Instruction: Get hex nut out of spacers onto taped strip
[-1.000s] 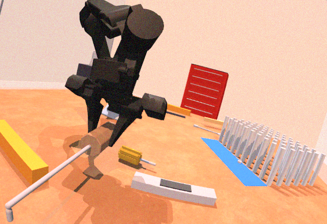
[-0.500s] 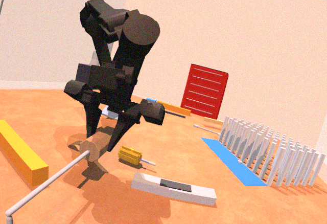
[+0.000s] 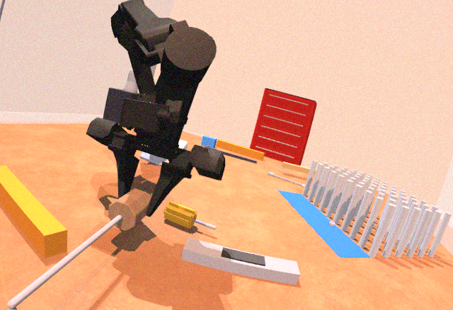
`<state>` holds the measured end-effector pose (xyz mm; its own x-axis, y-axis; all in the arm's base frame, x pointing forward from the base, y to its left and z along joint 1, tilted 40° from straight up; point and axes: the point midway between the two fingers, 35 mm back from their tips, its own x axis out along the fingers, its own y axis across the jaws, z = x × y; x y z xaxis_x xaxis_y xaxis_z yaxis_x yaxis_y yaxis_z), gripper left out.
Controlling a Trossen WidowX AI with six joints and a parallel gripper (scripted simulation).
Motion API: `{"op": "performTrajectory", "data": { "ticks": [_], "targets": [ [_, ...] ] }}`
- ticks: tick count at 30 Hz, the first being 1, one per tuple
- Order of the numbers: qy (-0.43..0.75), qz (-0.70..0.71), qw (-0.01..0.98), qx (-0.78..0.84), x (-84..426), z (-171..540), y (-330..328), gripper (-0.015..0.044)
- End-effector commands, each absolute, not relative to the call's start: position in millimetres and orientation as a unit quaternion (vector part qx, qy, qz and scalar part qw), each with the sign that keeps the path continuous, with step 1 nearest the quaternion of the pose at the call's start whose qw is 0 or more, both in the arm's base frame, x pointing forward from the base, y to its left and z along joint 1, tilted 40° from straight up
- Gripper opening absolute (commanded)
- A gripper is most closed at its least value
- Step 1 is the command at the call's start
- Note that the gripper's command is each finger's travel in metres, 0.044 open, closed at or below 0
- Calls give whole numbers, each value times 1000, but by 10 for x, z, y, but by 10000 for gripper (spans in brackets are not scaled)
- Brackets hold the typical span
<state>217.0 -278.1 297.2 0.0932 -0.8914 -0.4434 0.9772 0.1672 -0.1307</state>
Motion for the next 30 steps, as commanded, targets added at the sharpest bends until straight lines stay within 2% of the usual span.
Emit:
{"op": "performTrajectory", "data": {
  "ticks": [1, 30],
  "targets": [
    [217, -636, 734, 98, 2168, 2946, -2798, 0],
    [214, -636, 735, 94, 2121, 2802, -2919, 0]
  ]
}}
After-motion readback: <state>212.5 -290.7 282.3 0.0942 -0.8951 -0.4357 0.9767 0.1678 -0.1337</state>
